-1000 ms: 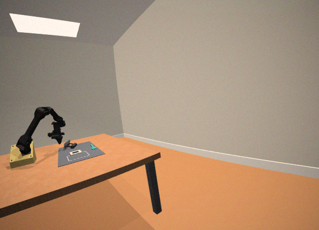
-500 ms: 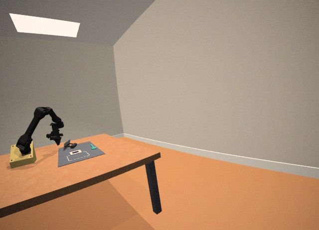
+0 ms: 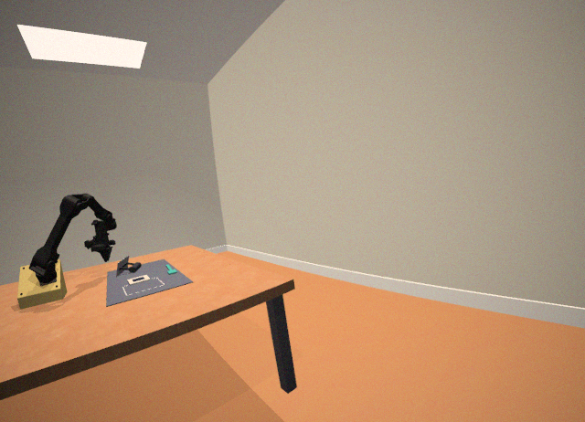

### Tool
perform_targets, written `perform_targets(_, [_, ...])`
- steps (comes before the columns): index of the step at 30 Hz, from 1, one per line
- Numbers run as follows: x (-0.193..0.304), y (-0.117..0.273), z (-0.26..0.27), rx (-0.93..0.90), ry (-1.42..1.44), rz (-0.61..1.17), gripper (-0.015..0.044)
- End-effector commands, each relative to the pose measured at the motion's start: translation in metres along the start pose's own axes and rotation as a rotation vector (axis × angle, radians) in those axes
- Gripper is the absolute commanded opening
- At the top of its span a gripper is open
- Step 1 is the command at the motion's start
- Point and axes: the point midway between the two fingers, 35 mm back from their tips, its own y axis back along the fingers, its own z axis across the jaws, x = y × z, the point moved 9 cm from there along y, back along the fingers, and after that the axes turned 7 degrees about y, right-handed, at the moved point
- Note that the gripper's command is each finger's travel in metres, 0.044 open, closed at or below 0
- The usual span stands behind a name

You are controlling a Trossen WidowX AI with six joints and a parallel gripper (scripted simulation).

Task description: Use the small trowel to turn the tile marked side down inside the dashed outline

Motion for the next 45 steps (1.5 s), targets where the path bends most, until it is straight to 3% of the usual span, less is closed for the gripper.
perform_targets(1, [0.000, 0.000, 0.000, 0.001, 0.000, 0.001, 0.0100])
perform_targets(5, [0.000, 0.000, 0.000, 0.000, 0.000, 0.000, 0.0100])
perform_targets(9, [0.000, 0.000, 0.000, 0.000, 0.000, 0.000, 0.0000])
perform_targets(24, [0.000, 0.000, 0.000, 0.000, 0.000, 0.000, 0.0000])
perform_targets(28, [0.000, 0.000, 0.000, 0.000, -0.006, 0.000, 0.0100])
perform_targets(45, [0.022, 0.010, 0.004, 0.001, -0.563, -0.002, 0.0100])
